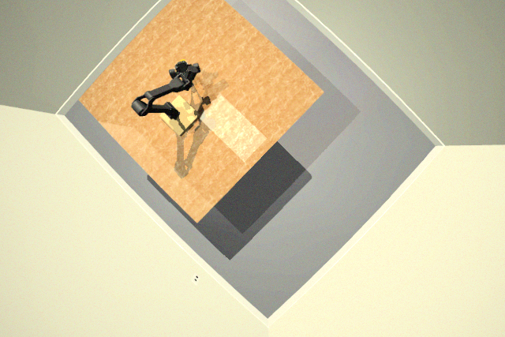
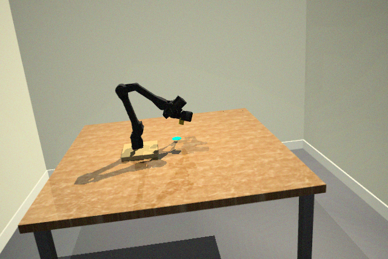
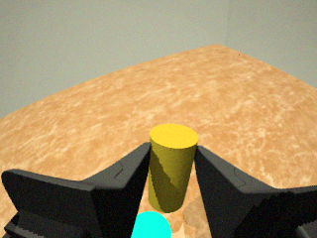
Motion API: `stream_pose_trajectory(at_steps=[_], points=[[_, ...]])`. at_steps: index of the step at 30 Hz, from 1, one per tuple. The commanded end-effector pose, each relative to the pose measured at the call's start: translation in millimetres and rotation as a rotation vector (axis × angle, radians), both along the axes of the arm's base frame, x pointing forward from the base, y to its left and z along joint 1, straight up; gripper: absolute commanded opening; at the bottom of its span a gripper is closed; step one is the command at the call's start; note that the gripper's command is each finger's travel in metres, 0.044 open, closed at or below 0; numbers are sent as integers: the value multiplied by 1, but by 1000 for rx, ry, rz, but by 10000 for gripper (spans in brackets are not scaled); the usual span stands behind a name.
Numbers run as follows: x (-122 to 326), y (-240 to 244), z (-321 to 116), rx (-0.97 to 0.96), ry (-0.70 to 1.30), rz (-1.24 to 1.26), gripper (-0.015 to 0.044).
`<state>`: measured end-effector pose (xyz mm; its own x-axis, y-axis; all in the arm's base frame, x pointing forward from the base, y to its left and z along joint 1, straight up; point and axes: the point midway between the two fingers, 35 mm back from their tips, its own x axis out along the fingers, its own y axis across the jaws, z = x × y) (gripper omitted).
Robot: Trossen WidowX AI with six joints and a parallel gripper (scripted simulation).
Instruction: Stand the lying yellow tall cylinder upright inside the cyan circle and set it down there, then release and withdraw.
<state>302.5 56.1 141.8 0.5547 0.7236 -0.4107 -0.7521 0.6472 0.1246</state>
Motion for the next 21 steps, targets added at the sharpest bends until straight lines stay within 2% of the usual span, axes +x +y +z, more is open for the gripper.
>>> stream_pose_trajectory(at_steps=[1, 21], points=[[-4, -1, 0, 21, -13, 2, 105], [-16, -5, 3, 86, -109, 22, 105]])
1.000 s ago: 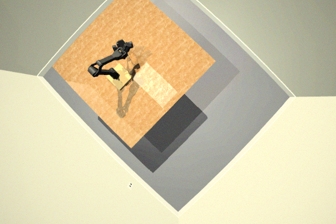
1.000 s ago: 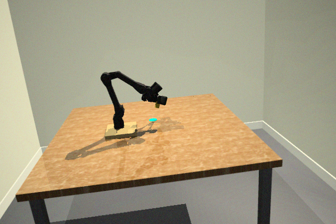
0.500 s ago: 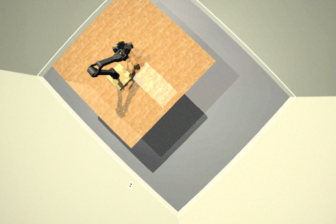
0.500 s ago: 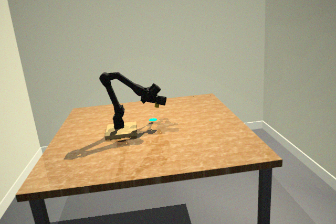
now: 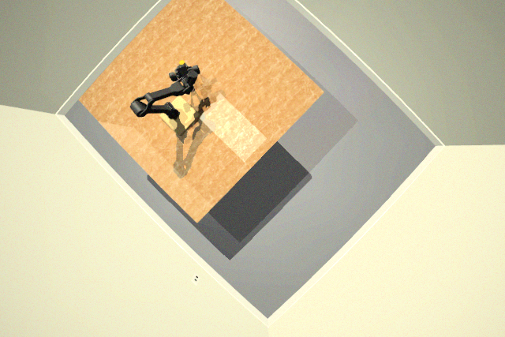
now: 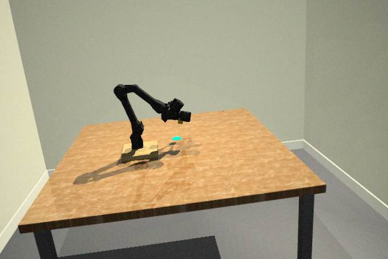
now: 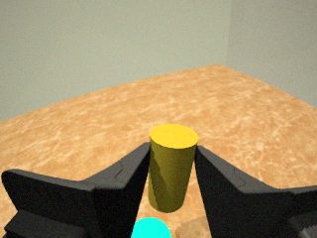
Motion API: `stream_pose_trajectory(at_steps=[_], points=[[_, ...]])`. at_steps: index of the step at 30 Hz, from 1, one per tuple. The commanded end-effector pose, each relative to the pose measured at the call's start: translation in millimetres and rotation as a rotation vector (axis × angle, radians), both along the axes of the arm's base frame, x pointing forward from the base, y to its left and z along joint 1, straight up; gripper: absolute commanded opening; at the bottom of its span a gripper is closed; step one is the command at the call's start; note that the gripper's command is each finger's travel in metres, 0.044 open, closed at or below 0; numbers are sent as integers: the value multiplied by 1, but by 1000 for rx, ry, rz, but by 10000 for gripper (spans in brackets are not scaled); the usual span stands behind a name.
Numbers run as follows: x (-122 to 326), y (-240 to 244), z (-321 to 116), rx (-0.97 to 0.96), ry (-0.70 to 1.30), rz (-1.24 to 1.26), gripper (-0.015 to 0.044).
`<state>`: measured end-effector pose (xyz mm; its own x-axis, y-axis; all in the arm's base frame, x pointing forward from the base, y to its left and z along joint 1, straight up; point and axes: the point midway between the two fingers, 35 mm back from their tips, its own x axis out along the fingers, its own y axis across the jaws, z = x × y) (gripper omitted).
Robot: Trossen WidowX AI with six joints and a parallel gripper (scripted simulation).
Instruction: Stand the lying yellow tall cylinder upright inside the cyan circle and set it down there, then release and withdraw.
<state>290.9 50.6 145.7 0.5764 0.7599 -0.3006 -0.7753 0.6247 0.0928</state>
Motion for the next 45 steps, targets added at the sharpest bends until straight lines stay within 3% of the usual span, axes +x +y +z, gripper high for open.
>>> stream_pose_trajectory(at_steps=[1, 45], points=[[-5, 0, -1, 18, -13, 4, 105], [-44, -6, 4, 111, -220, 77, 105]])
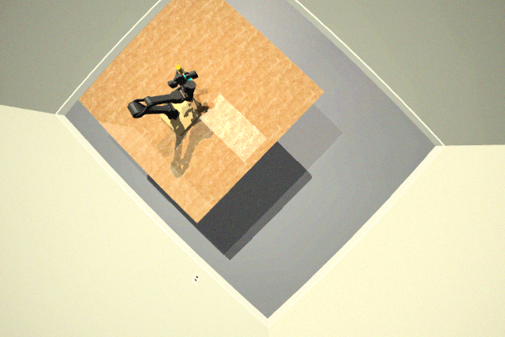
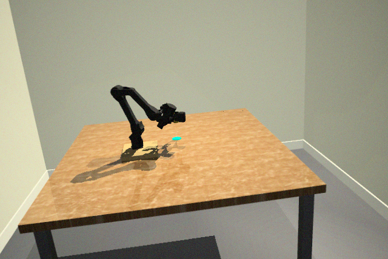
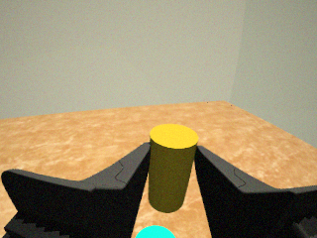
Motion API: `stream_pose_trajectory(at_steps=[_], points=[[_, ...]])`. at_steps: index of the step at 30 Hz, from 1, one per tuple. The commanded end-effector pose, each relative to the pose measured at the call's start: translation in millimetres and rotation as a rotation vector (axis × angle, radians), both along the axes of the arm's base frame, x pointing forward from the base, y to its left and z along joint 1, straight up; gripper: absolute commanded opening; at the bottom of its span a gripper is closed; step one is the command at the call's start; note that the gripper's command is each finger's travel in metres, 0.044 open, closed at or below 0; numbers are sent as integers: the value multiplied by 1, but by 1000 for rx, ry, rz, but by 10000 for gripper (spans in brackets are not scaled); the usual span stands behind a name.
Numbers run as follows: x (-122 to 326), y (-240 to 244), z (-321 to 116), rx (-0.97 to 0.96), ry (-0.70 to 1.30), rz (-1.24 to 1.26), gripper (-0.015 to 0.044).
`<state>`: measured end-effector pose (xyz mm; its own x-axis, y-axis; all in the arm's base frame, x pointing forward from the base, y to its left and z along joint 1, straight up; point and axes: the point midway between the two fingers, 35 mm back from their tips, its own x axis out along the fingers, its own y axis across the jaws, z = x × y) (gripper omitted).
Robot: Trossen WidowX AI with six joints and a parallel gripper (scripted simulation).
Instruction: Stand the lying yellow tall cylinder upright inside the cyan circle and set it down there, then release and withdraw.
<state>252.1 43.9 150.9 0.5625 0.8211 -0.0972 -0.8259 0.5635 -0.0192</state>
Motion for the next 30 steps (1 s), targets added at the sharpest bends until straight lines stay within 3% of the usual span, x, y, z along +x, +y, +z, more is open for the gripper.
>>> stream_pose_trajectory(at_steps=[1, 17, 30], points=[[-5, 1, -1, 9, -6, 6, 105], [-5, 1, -1, 9, -6, 6, 105], [2, -3, -28, 9, -6, 6, 105]])
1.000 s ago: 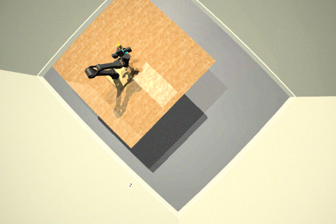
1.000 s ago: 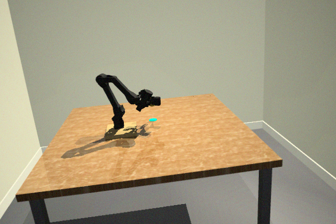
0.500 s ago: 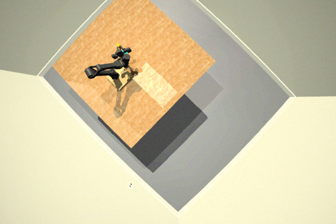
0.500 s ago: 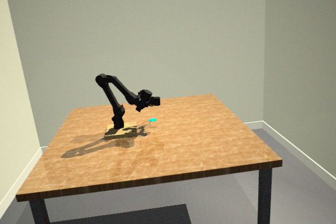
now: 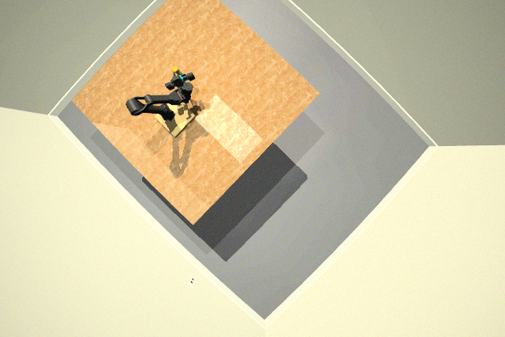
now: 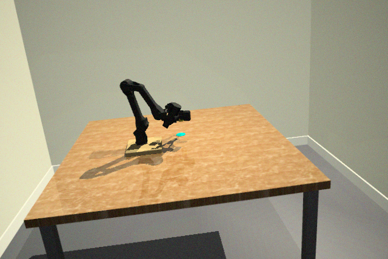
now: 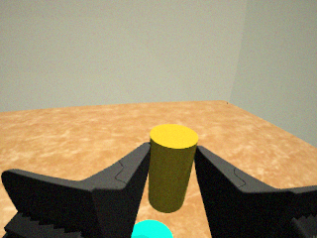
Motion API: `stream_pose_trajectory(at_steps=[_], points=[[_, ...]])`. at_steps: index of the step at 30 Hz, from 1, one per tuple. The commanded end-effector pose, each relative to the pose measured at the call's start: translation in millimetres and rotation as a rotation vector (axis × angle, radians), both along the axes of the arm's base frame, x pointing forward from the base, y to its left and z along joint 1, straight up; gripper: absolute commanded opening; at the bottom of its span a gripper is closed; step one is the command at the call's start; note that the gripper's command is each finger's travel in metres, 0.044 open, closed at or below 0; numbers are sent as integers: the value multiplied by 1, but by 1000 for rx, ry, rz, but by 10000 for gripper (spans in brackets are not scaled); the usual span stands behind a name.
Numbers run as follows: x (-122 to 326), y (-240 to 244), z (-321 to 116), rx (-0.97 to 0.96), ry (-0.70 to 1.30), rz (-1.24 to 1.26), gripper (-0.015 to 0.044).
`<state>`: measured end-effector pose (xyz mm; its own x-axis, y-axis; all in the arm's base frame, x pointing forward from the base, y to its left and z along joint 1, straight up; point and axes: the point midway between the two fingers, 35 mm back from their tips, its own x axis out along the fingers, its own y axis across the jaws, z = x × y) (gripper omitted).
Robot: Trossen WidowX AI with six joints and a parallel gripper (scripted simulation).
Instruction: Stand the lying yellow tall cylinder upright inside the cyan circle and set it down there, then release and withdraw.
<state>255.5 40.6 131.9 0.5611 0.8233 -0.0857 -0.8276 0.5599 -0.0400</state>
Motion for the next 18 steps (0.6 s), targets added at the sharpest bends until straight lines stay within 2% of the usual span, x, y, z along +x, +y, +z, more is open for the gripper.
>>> stream_pose_trajectory(at_steps=[1, 18], points=[[-1, 1, -11, 11, 17, 2, 105], [-1, 1, -47, 12, 18, 2, 105]])
